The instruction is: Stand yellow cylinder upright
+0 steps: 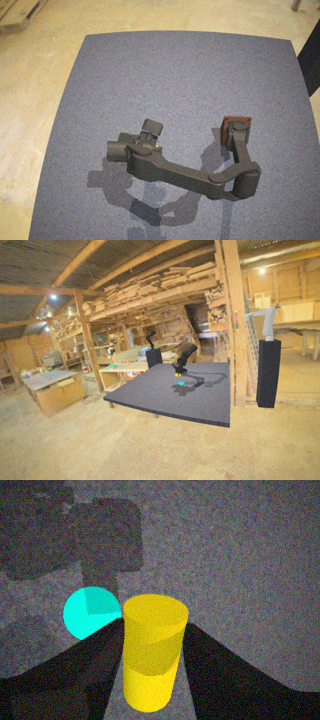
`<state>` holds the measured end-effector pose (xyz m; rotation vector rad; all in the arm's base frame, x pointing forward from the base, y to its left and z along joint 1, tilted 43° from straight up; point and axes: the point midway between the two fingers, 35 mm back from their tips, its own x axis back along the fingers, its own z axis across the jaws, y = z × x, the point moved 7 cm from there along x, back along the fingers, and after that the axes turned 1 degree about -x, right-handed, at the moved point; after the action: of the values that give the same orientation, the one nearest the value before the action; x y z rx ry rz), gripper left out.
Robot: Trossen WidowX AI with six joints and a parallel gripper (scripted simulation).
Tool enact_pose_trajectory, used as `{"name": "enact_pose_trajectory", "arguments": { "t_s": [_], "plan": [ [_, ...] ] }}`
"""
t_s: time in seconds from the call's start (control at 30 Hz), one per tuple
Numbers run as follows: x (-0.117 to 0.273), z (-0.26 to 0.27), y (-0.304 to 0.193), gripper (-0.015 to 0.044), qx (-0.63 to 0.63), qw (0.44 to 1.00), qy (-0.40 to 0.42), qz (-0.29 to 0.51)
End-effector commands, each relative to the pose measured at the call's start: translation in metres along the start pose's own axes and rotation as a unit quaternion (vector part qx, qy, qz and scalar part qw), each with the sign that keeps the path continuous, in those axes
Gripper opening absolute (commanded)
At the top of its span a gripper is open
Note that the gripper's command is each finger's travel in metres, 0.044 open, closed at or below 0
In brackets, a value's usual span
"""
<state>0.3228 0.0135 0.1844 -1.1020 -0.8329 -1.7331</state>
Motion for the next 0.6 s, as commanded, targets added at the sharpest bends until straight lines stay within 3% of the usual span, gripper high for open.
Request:
{"name": "enact_pose_trajectory", "arguments": {
  "t_s": [0.0, 0.57],
  "plan": [
    [-0.0024, -0.0002, -0.0035, 0.0105, -0.001, 1.000, -0.008, -0.010],
    [-0.0071, 0.0036, -0.0099, 0.0105, 0.003, 0.998, -0.030, -0.062]
  ]
}}
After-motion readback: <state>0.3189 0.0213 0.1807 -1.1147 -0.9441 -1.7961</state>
